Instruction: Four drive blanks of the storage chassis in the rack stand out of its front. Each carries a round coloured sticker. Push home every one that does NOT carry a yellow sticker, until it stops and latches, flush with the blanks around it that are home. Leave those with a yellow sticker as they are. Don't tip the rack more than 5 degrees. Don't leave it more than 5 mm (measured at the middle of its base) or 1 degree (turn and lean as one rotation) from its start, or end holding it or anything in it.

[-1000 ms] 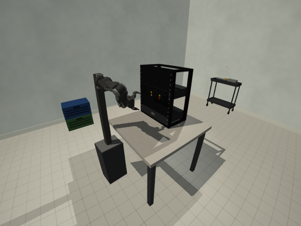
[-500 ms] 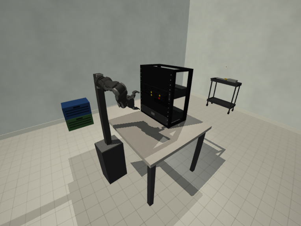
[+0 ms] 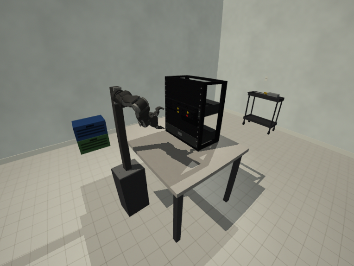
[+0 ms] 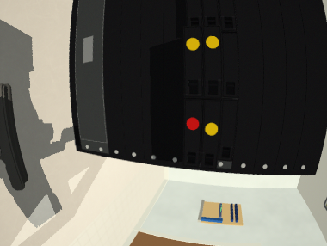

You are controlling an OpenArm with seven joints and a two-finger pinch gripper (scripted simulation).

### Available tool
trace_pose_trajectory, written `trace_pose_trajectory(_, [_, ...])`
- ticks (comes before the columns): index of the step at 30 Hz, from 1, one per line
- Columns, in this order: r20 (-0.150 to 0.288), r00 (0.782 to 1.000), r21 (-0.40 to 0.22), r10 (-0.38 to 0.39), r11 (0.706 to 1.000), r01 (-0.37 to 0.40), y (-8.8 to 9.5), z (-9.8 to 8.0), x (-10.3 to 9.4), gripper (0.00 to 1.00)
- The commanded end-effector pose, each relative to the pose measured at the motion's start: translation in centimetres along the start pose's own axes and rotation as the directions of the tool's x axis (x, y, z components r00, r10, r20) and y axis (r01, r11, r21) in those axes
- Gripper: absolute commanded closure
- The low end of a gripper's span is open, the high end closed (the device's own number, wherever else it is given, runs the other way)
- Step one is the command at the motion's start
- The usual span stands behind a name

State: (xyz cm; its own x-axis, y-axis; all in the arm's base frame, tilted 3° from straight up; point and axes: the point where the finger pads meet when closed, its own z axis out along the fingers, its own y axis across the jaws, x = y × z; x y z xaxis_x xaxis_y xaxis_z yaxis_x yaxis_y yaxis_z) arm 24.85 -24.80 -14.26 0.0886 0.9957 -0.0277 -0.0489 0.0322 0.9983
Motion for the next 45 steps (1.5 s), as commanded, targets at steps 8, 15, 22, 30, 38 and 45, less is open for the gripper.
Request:
trace_pose_trajectory(8, [0.002,1.0,-0.001,-0.002,1.0,0.002,0.1,-0.1,0.0,0.0])
trace_pose_trajectory(15, [0.002,1.0,-0.001,-0.002,1.0,0.002,0.1,-0.1,0.0,0.0])
trace_pose_trajectory(22, [0.001,1.0,0.001,-0.003,1.0,0.003,1.8,0.7,0.7,0.0])
trace_pose_trajectory(30, [0.002,1.0,0.002,-0.003,1.0,0.003,5.5,2.5,2.4,0.0])
trace_pose_trajectory(38, [0.003,1.0,0.002,-0.004,1.0,0.004,5.5,2.6,2.3,0.0])
trace_pose_trajectory(45, [0.003,1.0,0.002,-0.004,1.0,0.004,5.5,2.6,2.3,0.0])
